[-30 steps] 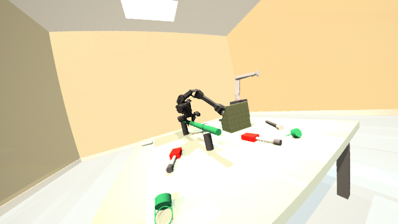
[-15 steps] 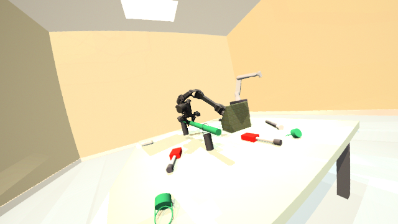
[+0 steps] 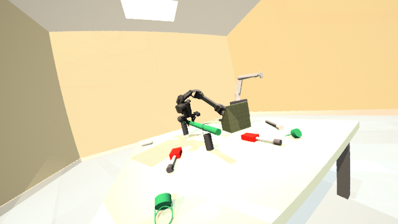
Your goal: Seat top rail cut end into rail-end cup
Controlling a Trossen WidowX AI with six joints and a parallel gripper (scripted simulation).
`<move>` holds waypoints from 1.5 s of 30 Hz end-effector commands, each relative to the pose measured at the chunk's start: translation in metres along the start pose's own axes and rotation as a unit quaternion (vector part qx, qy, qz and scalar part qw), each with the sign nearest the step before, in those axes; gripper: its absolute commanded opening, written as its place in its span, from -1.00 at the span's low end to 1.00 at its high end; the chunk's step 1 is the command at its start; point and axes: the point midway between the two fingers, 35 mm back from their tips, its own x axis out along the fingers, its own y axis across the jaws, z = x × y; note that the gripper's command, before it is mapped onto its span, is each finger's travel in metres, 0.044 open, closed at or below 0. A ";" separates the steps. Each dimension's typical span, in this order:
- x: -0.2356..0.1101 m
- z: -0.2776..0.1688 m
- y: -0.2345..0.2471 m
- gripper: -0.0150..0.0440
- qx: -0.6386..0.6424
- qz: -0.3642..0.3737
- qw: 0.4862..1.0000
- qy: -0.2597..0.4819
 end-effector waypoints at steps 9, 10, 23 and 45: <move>-0.007 0.018 0.006 -0.49 0.001 0.009 1.000 -0.009; -0.007 0.019 0.006 -0.49 0.001 0.009 1.000 -0.009; -0.006 0.027 0.007 -0.49 0.001 0.009 1.000 -0.009; -0.001 0.040 0.006 -0.49 0.001 0.009 1.000 -0.010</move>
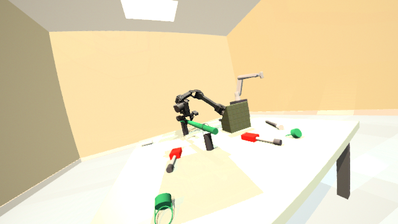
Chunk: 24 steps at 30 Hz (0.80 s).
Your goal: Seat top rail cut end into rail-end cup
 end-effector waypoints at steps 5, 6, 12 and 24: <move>-0.002 0.014 0.000 -0.49 0.009 0.011 1.000 -0.007; -0.001 0.015 0.000 -0.49 0.009 0.011 1.000 -0.007; 0.002 0.006 -0.001 -0.49 0.002 0.000 1.000 -0.001; 0.002 0.006 -0.001 -0.05 0.002 0.000 1.000 -0.001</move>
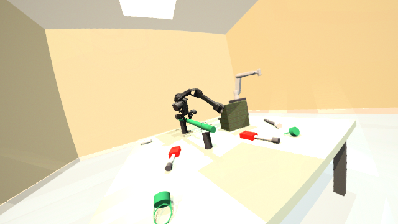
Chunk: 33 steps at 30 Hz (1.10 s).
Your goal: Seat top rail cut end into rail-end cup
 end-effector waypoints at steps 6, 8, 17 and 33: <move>-0.003 -0.002 0.000 0.49 -0.001 0.002 1.000 0.001; -0.008 -0.005 0.000 0.67 -0.005 0.006 1.000 0.002; -0.046 -0.026 -0.005 1.00 -0.036 0.027 0.999 0.008; -0.088 -0.025 -0.012 1.00 -0.043 0.080 0.995 0.031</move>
